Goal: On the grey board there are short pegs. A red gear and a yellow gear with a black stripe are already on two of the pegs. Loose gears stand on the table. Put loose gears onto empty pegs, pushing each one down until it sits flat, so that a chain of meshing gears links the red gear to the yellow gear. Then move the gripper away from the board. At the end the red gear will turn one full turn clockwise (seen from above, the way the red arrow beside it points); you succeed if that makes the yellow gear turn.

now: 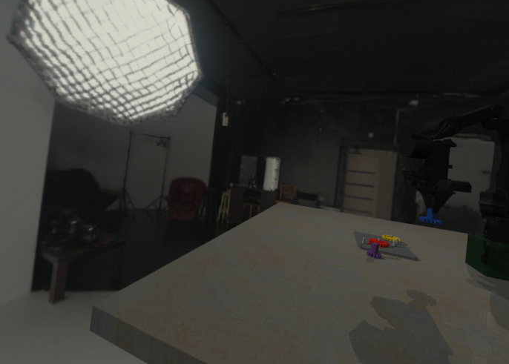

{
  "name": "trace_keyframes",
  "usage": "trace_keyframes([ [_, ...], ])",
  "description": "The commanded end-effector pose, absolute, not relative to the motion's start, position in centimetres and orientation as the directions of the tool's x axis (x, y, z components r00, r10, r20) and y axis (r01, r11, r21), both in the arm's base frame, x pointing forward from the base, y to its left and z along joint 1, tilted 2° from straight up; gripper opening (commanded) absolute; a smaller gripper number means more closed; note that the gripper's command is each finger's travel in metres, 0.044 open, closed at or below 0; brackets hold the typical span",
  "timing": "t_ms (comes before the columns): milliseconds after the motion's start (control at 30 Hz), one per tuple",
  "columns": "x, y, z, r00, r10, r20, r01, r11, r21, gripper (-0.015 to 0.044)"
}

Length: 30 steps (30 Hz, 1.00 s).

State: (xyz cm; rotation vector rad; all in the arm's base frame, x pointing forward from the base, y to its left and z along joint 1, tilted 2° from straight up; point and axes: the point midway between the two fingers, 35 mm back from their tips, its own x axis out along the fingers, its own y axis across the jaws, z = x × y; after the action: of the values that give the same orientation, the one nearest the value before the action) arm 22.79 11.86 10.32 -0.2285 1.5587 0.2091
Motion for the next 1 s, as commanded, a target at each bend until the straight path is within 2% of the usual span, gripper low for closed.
trace_keyframes([
  [0, 23.0, 11.5, 10.5, 0.006, -0.011, -1.0, -0.266, 0.964, -0.013, 0.0],
  [967, 26.1, 6.6, 7.5, 0.006, -0.016, -1.0, -0.258, 0.966, -0.017, 0.0],
])
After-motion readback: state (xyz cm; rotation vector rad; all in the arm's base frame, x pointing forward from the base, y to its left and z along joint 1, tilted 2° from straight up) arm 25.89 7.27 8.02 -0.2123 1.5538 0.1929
